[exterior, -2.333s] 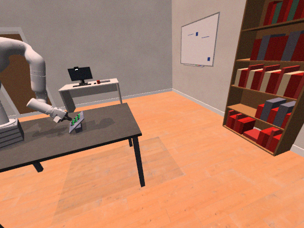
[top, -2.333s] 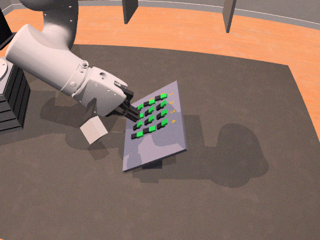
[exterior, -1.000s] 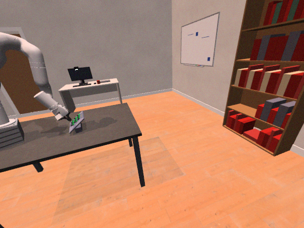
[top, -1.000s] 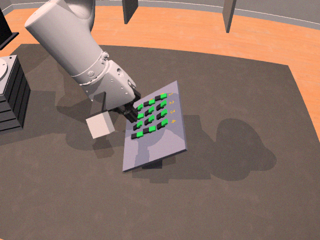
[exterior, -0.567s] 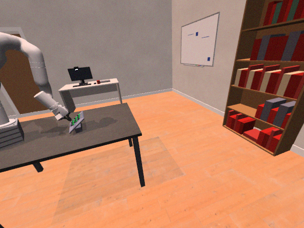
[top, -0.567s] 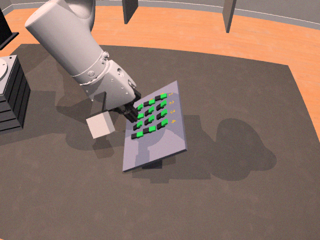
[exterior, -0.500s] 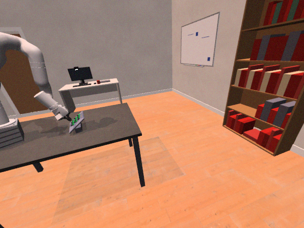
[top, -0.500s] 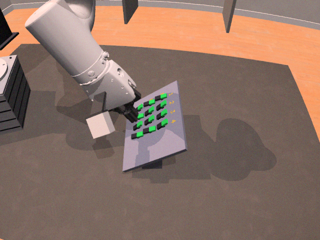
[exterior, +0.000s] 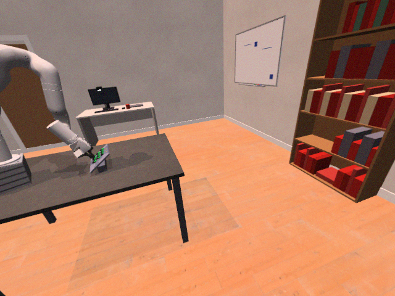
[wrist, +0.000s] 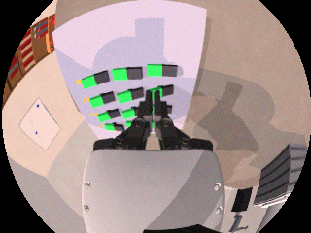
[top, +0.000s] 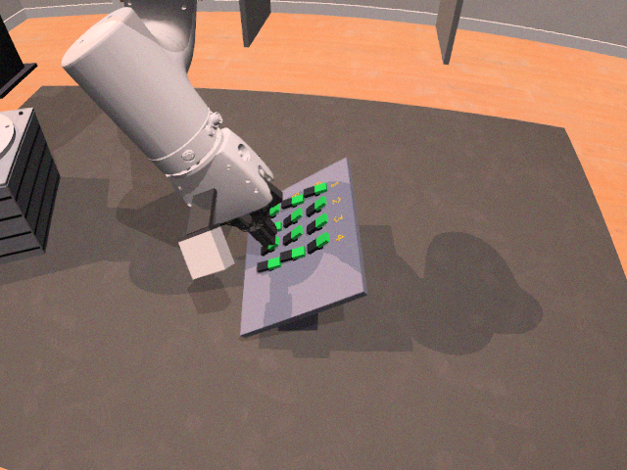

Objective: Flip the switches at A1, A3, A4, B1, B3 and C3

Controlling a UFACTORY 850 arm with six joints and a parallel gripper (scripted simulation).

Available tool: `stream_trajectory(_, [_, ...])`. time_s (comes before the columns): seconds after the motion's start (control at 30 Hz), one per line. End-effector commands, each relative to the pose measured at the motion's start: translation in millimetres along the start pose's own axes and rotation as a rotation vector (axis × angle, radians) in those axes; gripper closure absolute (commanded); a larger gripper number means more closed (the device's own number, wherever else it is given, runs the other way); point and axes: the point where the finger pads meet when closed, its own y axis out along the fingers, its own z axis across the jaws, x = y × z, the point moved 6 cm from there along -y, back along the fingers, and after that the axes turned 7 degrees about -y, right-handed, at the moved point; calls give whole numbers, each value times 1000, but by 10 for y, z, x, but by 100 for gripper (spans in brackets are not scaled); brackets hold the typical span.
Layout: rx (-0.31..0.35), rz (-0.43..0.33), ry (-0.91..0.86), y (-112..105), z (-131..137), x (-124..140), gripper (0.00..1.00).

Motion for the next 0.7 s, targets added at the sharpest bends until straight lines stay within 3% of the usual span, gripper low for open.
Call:
stream_trajectory(0.0, [-2,1,0,63,-9,-4,100])
stream_trajectory(0.67, [-2,1,0,112,-9,-4,100])
